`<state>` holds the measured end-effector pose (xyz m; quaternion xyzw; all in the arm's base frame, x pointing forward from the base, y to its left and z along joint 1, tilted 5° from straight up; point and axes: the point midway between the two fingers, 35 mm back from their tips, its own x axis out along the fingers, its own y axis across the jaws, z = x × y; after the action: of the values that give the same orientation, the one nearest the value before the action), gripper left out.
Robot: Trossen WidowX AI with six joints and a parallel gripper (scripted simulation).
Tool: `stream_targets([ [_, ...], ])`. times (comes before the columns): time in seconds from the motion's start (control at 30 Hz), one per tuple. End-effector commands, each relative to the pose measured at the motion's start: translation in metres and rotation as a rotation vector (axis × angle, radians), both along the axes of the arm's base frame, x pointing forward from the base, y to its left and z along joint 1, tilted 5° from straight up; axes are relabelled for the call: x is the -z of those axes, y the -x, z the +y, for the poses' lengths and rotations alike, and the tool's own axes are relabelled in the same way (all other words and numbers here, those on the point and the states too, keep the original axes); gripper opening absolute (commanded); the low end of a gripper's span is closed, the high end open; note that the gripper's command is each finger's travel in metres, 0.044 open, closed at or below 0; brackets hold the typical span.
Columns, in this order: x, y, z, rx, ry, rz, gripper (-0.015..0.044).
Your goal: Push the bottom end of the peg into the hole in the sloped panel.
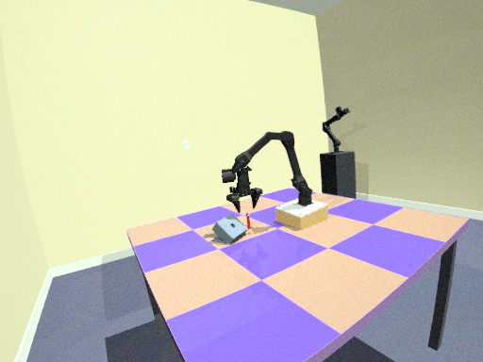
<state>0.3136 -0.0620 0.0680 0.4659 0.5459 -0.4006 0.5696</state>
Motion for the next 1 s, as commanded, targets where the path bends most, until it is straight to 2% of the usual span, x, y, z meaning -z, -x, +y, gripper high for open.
stream_targets([
  [0.0,0.006,0.0,0.001,0.004,-0.007,0.002,0.044],
  [0.97,0.053,-0.003,0.004,0.004,-0.007,0.002,0.044],
])
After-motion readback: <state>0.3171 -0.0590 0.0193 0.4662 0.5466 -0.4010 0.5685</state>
